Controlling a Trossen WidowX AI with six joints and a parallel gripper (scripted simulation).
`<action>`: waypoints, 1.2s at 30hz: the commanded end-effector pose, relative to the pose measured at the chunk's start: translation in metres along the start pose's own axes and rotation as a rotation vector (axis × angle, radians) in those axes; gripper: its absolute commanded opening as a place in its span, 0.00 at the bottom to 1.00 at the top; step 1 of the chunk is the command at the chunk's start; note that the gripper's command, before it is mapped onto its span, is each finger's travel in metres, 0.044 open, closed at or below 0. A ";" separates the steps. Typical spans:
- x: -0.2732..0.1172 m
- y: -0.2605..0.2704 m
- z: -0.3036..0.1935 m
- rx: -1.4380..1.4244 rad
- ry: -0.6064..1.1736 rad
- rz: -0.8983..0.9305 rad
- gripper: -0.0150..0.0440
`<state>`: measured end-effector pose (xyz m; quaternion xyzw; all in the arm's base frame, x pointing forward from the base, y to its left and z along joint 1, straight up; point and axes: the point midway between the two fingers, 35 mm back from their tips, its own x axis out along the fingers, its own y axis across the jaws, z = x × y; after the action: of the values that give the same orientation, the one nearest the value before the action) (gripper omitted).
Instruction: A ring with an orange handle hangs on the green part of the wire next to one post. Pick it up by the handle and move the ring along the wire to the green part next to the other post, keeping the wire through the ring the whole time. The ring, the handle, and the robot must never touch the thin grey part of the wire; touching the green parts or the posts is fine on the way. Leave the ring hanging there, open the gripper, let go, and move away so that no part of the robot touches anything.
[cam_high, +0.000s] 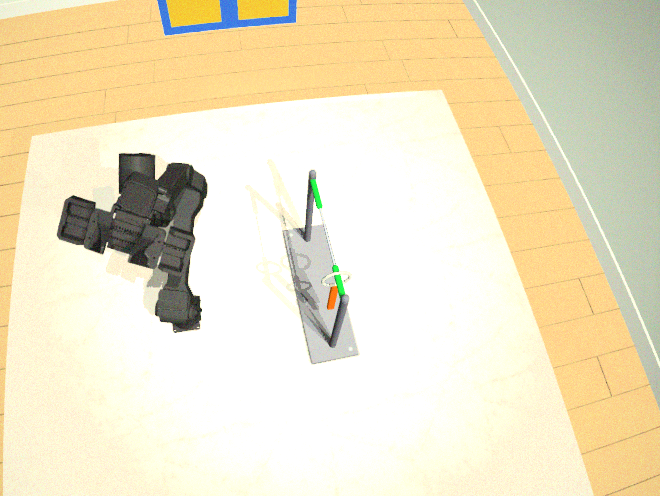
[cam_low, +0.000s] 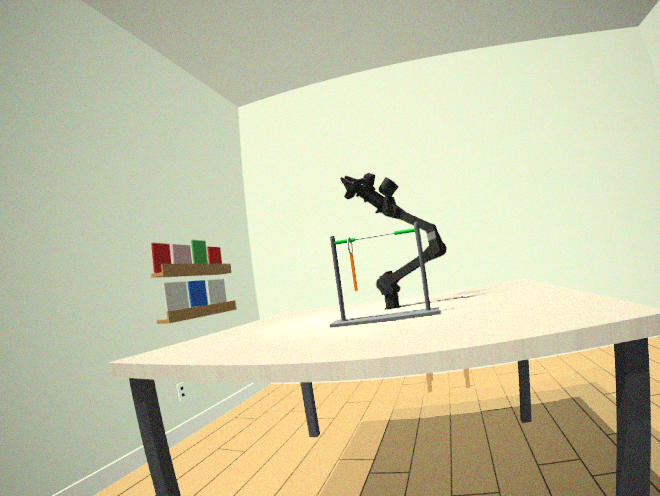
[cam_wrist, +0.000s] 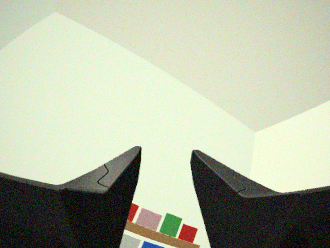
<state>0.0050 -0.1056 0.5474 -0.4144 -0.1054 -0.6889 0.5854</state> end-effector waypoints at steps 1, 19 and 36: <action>-0.003 0.041 -0.044 0.101 0.066 0.182 0.53; -0.123 0.236 -0.148 0.524 0.292 0.986 0.53; -0.333 0.319 -0.166 0.787 0.492 1.732 0.53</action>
<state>0.2055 -0.0822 0.1201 0.0101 0.1239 -0.0445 0.9912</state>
